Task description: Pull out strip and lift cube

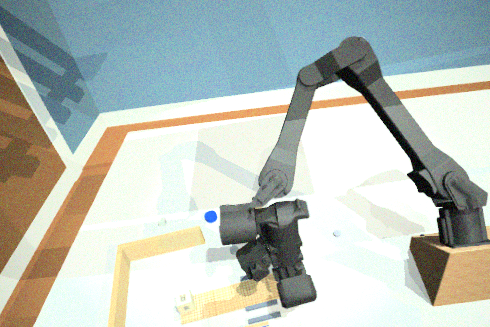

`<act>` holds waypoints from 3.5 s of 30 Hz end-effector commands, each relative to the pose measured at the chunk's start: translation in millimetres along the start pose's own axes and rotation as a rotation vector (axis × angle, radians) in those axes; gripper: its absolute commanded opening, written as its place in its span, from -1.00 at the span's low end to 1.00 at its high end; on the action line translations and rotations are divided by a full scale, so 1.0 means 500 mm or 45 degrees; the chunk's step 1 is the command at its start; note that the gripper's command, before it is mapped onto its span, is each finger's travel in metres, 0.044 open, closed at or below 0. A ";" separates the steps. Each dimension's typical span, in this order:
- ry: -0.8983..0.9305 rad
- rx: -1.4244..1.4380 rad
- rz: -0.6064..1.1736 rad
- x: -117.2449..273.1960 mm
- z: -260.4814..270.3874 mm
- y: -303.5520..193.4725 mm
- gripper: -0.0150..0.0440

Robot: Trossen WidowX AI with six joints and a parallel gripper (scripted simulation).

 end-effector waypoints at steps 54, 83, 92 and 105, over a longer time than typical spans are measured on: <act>-0.004 0.015 0.039 -0.009 -0.020 -0.173 -0.49; -0.004 0.016 0.040 -0.008 -0.023 -0.201 -0.49; -0.004 0.016 0.040 -0.008 -0.023 -0.201 -0.49; 0.003 0.009 0.013 0.031 -0.020 -0.178 -0.49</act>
Point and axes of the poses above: the point midway between the two fingers, 35 mm back from their tips, its own x axis back along the fingers, its own z axis across the jaws, y = z × x, the point moved 5 cm from there along x, back along the fingers, and after that the axes turned 8 degrees about -x, right-handed, at the moved point
